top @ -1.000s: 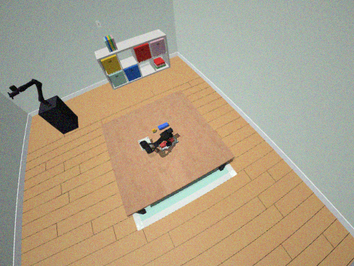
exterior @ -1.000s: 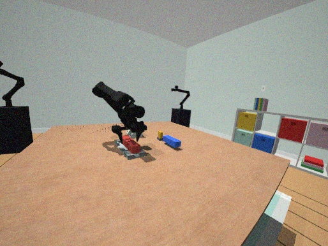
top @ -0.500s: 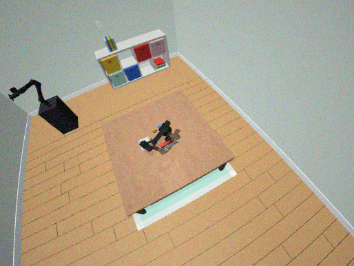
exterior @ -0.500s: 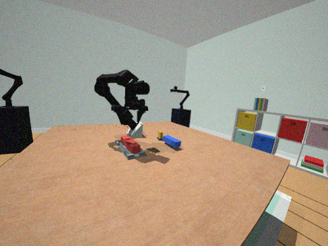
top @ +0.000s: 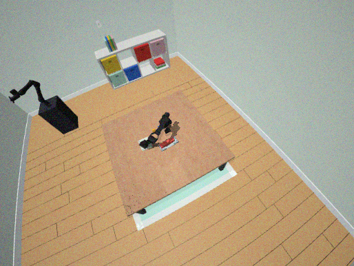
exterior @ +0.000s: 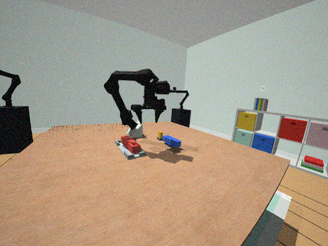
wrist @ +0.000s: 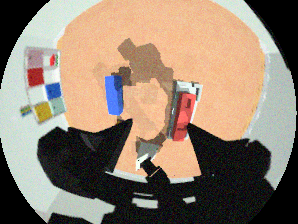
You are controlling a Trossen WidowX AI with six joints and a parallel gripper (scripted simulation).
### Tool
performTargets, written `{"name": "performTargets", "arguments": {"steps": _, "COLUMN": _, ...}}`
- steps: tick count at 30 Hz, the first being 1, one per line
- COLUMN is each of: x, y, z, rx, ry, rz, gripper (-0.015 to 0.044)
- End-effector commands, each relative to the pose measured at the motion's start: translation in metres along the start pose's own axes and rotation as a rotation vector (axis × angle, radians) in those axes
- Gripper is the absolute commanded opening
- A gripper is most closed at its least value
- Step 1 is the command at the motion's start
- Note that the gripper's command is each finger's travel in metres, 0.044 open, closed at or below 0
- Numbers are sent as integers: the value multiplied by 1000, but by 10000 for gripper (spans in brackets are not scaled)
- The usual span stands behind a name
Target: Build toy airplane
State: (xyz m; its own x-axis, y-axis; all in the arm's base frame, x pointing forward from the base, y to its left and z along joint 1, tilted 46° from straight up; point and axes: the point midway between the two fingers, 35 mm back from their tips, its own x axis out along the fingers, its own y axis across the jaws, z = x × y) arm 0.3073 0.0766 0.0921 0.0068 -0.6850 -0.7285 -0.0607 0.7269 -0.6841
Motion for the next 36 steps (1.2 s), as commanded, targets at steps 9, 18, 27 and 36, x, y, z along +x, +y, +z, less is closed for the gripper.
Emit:
{"name": "performTargets", "arguments": {"steps": 9, "x": 25, "y": 151, "z": 19, "rx": 22, "ry": 2, "rz": -20, "gripper": 440}}
{"name": "performTargets", "arguments": {"steps": 18, "x": 47, "y": 151, "z": 20, "rx": 22, "ry": 2, "rz": -20, "gripper": 440}}
{"name": "performTargets", "arguments": {"steps": 27, "x": 82, "y": 150, "z": 19, "rx": 23, "ry": 2, "rz": -22, "gripper": 440}}
{"name": "performTargets", "arguments": {"steps": 36, "x": 94, "y": 150, "z": 20, "rx": 23, "ry": 1, "rz": -22, "gripper": 440}}
